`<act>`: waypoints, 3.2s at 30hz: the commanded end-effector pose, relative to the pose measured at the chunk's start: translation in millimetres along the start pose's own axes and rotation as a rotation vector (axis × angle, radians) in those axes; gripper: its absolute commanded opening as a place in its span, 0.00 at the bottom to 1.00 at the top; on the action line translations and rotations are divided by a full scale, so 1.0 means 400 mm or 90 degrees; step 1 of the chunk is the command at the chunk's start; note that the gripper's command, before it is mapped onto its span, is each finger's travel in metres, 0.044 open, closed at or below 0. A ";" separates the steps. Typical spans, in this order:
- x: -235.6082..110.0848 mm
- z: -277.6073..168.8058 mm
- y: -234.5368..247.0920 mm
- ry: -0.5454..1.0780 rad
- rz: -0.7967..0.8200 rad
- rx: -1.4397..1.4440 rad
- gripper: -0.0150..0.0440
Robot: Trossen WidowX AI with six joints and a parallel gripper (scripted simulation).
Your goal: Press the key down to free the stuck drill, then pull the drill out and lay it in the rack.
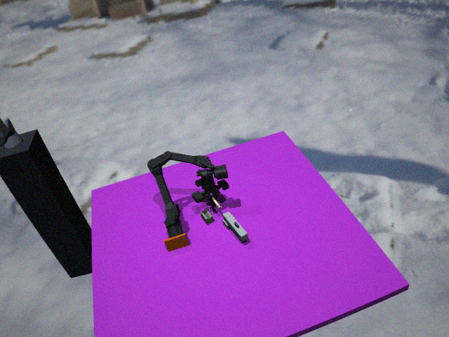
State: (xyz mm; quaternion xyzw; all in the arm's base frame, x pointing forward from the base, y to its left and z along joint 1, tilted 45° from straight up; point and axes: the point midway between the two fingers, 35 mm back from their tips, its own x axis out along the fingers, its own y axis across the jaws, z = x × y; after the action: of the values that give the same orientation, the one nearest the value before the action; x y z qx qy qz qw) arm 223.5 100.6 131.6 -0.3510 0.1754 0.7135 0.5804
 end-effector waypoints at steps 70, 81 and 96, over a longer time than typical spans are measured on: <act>-0.015 0.023 0.149 0.003 0.000 -0.001 0.25; 0.011 0.022 0.159 0.003 0.000 -0.001 0.25; 0.056 0.021 0.162 0.003 -0.001 -0.002 0.25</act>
State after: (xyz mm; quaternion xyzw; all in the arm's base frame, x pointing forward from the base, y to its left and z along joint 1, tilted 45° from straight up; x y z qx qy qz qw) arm 158.5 102.8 113.6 -0.3554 0.1750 0.7127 0.5789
